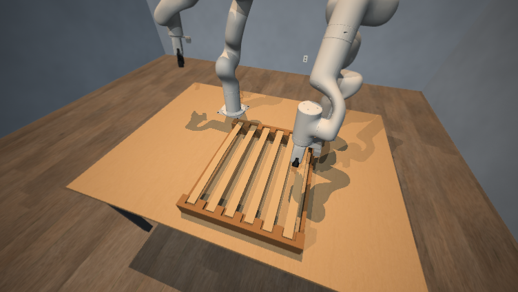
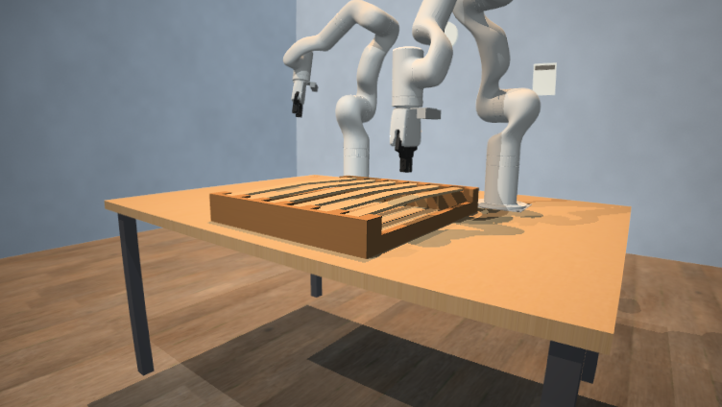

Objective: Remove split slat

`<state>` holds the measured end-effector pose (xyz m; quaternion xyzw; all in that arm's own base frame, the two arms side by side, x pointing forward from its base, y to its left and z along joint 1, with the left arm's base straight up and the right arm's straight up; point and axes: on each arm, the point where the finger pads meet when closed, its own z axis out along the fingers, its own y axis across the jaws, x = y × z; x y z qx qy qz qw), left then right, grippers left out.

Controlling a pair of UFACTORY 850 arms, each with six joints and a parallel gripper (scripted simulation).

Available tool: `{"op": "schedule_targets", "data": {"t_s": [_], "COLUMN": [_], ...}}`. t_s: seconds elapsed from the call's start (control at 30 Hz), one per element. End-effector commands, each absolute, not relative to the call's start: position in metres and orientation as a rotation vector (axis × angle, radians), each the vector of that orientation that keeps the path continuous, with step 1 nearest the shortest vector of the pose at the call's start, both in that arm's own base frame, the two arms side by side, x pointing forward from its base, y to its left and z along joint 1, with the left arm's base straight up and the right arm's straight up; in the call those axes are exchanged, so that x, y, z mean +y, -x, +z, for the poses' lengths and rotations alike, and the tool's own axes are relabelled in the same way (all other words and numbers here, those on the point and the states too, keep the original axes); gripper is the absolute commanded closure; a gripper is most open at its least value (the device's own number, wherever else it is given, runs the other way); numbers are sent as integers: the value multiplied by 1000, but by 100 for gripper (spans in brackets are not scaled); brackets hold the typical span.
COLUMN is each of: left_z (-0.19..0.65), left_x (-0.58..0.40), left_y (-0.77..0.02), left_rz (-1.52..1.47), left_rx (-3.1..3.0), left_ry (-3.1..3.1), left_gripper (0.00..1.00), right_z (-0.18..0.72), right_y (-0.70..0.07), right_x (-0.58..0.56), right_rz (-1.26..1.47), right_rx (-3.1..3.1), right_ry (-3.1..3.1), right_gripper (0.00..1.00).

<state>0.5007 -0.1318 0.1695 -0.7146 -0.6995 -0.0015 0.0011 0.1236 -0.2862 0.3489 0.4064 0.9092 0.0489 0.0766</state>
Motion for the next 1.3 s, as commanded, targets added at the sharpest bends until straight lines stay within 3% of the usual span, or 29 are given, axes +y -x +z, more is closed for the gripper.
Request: {"op": "schedule_targets", "data": {"t_s": [0.0, 1.27], "left_z": [172, 152], "left_x": [-127, -100], "left_y": [-501, -501], "left_rz": [-2, -2], "left_rx": [-2194, -2193], "left_ry": [2249, 2249], "left_gripper": [100, 100], "right_z": [350, 350], "right_y": [-124, -124], "right_x": [-287, -287], "right_rz": [145, 145], "right_rx": [2724, 2724], "right_ry": [-1217, -1217], "right_gripper": [0, 0]}}
